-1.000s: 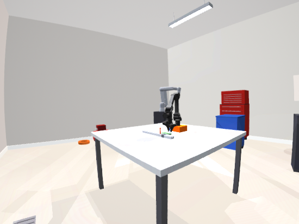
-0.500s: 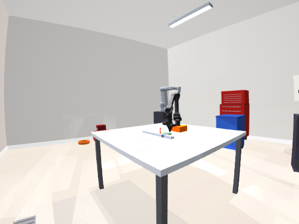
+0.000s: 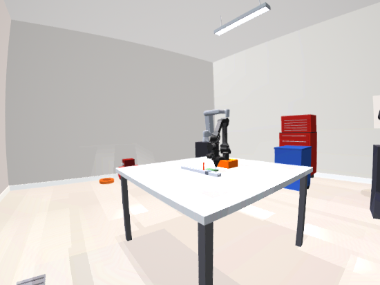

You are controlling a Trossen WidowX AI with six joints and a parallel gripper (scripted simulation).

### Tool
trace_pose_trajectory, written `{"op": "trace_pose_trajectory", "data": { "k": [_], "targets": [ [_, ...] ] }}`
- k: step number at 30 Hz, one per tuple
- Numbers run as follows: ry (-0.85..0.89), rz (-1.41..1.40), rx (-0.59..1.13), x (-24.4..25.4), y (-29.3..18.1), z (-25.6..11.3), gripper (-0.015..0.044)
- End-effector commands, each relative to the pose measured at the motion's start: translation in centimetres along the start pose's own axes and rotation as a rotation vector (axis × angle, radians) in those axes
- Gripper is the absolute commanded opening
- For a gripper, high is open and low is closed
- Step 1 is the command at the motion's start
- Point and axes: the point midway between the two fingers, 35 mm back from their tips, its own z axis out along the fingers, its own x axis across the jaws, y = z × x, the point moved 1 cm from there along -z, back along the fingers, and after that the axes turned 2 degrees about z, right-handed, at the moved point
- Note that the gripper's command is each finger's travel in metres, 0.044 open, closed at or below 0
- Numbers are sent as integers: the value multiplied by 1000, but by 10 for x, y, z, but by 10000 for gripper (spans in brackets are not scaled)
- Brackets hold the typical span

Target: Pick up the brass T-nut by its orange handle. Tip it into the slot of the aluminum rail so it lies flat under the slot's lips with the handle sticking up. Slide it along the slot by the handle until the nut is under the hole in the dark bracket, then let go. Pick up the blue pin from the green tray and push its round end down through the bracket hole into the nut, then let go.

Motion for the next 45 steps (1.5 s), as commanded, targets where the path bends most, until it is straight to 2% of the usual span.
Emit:
{"op": "trace_pose_trajectory", "data": {
  "k": [1, 16, 32, 45],
  "targets": [
    [4, 4, -13, 1, 2, -8, -150],
    [2, -2, -3, -1, -3, -16, -150],
    [4, 3, -12, -2, -6, -65, -150],
    [6, 2, -9, 11, 12, -73, -150]
  ]
}}
